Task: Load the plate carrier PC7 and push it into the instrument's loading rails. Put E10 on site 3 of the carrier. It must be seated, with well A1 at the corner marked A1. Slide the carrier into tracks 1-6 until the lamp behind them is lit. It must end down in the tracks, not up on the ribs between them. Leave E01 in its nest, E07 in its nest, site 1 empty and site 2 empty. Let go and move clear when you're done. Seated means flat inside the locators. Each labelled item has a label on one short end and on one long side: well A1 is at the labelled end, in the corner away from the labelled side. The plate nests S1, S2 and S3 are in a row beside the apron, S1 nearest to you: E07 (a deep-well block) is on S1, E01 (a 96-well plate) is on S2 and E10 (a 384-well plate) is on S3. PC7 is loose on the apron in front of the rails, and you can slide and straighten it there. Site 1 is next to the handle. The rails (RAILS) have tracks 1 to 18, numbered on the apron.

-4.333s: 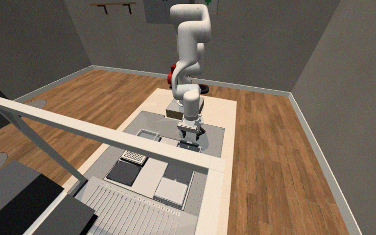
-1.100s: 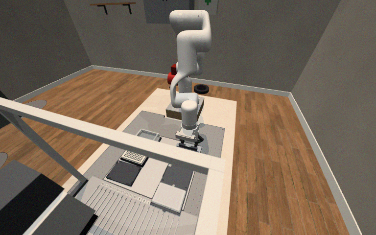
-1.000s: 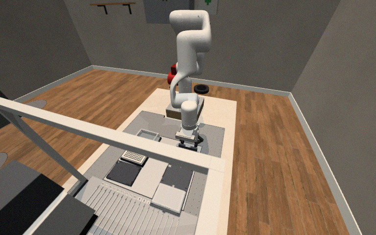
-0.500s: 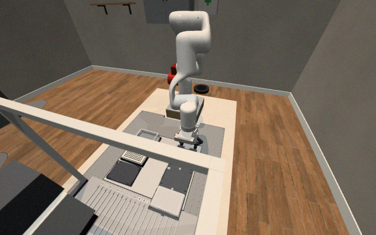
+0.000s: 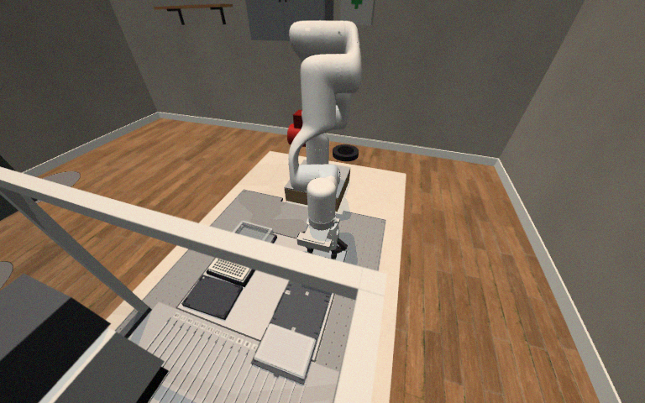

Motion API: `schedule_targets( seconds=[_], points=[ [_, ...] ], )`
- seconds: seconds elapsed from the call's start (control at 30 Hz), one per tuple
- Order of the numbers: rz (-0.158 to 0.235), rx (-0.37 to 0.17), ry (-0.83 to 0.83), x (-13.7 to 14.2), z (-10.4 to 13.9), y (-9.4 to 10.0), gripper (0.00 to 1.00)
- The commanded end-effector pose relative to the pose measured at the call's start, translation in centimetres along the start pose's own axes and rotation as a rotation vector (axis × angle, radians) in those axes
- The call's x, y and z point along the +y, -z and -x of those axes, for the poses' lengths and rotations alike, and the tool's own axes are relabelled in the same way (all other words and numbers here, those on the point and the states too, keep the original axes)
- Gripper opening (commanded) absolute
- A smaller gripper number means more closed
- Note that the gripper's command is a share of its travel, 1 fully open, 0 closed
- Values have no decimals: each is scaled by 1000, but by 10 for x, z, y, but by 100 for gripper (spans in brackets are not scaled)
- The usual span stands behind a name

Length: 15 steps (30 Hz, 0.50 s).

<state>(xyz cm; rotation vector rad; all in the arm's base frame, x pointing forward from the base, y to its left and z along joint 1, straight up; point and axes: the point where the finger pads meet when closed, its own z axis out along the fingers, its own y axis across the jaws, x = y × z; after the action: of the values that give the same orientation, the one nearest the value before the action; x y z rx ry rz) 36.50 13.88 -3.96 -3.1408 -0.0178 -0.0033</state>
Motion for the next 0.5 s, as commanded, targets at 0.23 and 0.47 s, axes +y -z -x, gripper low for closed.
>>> schedule_targets(
  seconds=[0.23, 0.47],
  points=[
    [-1, 4, 0, -1, -11, 1, 81],
    [-1, 4, 0, -1, -16, 1, 81]
  ],
)
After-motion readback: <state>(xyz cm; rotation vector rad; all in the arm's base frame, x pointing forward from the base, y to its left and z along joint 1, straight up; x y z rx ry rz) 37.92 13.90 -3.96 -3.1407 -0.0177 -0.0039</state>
